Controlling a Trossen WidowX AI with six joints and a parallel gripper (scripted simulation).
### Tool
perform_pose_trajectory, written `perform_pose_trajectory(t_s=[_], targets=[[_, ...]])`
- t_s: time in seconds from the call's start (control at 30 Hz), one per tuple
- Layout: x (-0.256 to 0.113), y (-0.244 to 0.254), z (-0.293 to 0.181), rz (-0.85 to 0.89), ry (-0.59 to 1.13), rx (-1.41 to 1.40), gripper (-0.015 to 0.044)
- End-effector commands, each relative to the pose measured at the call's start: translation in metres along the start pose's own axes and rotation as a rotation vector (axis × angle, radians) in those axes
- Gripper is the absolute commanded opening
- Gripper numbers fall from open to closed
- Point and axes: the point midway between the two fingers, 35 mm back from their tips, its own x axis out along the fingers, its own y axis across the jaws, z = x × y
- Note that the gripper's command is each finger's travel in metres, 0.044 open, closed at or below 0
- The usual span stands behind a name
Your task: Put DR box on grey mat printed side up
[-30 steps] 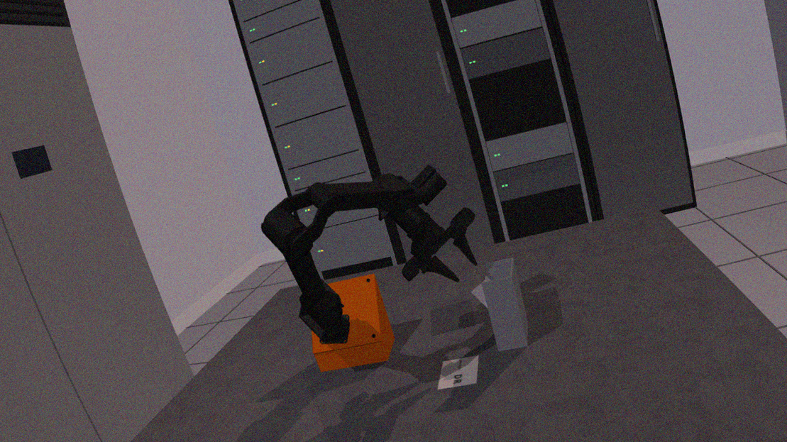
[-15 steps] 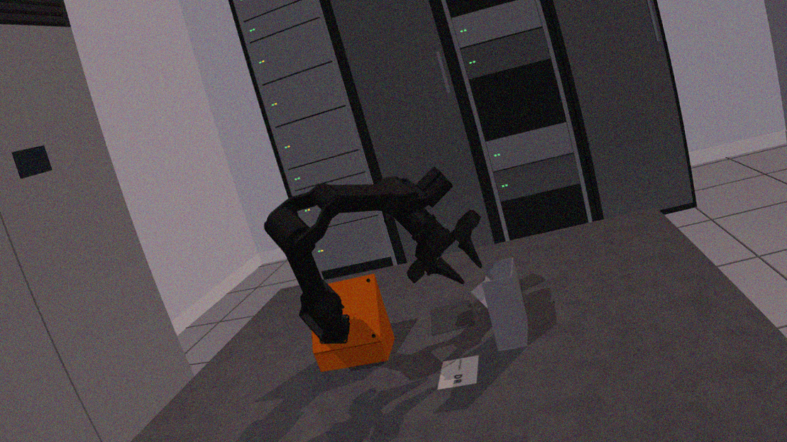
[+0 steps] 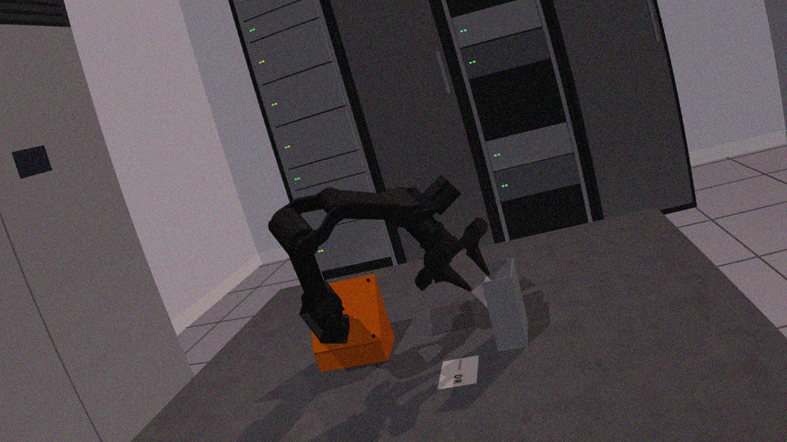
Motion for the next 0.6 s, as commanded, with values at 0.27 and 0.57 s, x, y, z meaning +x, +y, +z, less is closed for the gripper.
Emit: perform_pose_trajectory(t_s=[0.27, 0.57], targets=[[0.0055, -0.0017, 0.0008, -0.005, -0.004, -0.001, 0.0233], [0.0055, -0.0017, 0.0008, -0.005, -0.004, -0.001, 0.0173]])
